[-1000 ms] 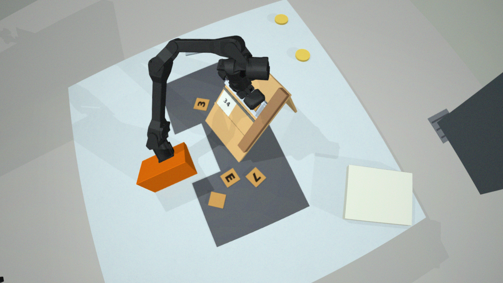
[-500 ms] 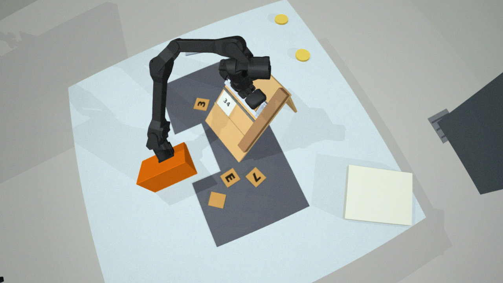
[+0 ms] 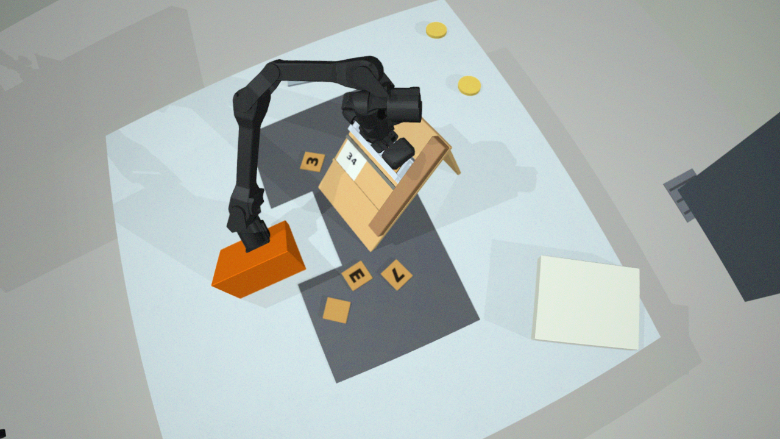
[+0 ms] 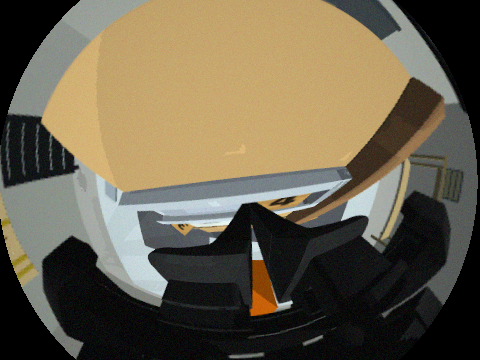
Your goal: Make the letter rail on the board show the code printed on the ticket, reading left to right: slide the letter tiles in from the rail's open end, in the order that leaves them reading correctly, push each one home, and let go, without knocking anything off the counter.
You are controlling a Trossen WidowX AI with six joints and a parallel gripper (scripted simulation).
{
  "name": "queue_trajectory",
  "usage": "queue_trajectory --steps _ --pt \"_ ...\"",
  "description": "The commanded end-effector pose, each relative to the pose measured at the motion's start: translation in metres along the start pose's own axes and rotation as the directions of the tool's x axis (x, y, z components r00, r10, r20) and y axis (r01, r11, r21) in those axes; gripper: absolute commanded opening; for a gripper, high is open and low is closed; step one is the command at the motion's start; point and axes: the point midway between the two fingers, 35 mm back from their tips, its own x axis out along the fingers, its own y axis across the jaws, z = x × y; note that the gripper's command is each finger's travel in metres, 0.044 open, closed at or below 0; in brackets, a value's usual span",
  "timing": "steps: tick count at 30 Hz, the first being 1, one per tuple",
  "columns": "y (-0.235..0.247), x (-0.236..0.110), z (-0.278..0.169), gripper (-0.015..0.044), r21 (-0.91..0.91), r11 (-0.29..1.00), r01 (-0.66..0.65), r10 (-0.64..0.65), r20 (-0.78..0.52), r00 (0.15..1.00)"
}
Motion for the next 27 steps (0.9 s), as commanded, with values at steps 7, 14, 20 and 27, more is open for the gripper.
queue_trajectory --steps 7,14,20,27 --pt "-0.0027 -0.0007 -0.0003 0.0 0.001 1.0 -0.004 0.004 0.003 1.0" --pt "-0.0051 -0.0007 -0.0003 0.0 0.001 1.0 -0.004 0.004 0.003 1.0" --pt "-0.0071 -0.0006 -0.0002 0.0 0.001 1.0 -0.004 0.004 0.003 1.0" --pt "-0.0094 -0.0005 -0.0001 0.0 0.001 1.0 -0.004 0.004 0.003 1.0"
